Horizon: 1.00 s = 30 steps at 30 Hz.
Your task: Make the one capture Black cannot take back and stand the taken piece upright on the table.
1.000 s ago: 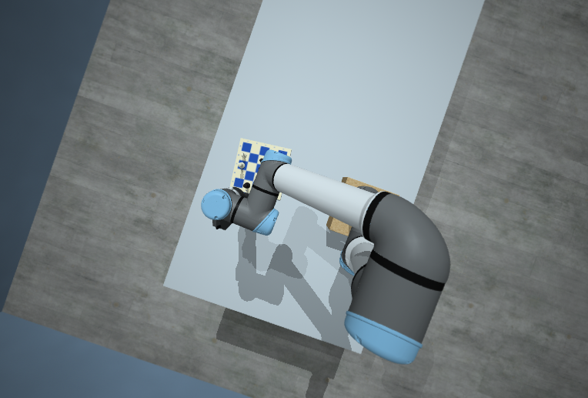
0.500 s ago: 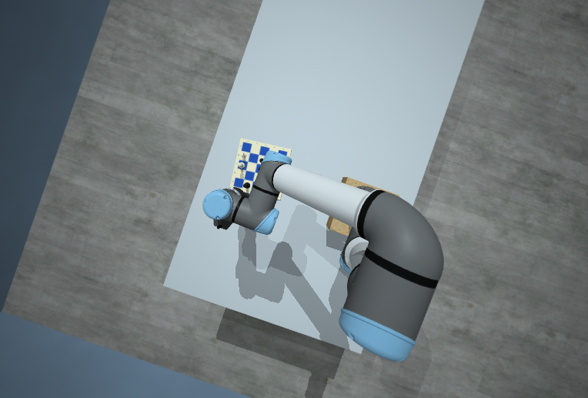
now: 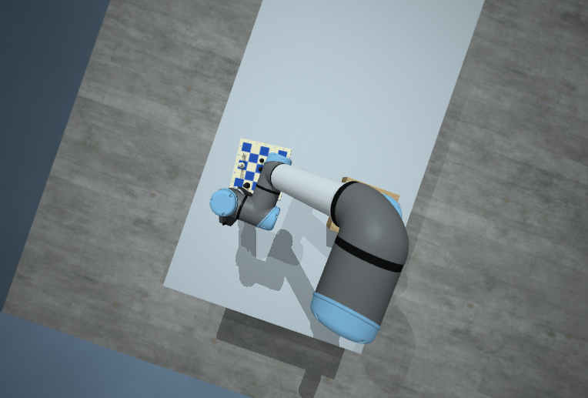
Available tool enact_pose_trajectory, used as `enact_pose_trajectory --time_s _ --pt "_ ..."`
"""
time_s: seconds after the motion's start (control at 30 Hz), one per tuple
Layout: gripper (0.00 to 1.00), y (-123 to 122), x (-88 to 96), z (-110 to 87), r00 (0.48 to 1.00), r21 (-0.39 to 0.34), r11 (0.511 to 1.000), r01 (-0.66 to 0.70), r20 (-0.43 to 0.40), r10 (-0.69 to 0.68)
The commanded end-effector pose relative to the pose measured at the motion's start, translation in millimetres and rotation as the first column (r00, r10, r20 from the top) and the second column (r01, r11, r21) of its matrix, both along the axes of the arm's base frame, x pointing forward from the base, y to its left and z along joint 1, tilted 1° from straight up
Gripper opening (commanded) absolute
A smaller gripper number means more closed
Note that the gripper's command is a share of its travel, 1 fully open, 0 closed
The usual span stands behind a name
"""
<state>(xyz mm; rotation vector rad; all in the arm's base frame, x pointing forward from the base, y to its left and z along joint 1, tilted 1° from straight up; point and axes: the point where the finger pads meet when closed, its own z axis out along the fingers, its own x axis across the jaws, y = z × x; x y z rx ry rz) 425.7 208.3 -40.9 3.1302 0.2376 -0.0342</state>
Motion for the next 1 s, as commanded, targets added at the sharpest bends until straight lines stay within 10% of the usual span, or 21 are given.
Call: enact_pose_trajectory --time_s 0.0,0.97 --pt "0.00 0.4 1.5 -18.9 1.000 0.001 1.000 0.000 0.004 0.000" --pt "0.00 0.4 1.4 -27.8 1.000 0.001 1.000 0.000 0.004 0.000"
